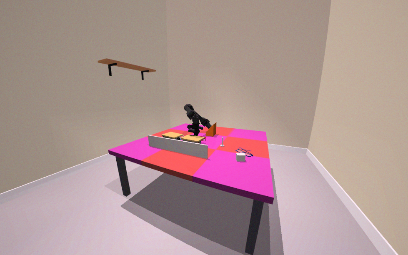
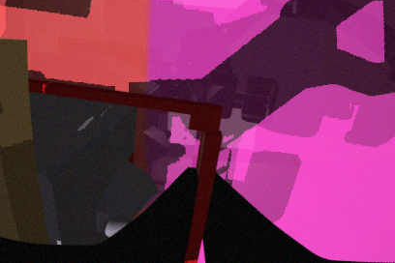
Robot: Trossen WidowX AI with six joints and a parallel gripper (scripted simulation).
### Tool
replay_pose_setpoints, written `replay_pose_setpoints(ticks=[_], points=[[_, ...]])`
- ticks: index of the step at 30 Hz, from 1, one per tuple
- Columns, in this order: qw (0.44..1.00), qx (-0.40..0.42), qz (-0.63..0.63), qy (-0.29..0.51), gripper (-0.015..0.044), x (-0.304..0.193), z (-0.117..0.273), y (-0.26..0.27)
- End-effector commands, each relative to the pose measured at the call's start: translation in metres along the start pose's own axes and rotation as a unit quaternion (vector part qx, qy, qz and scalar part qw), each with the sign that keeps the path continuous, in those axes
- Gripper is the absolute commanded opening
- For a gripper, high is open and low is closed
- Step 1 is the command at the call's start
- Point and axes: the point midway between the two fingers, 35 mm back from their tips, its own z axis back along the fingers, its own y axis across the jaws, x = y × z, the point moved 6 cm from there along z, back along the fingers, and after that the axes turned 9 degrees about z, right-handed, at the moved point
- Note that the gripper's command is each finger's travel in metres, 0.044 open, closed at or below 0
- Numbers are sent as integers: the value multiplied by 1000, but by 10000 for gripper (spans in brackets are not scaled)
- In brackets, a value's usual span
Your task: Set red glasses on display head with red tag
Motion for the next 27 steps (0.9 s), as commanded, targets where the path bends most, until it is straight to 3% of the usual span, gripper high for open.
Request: replay_pose_setpoints(ticks=[1,27], points=[[1000,2,1,-2,0,2,0,8],[1000,2,1,-2,0,4,-1,20]])
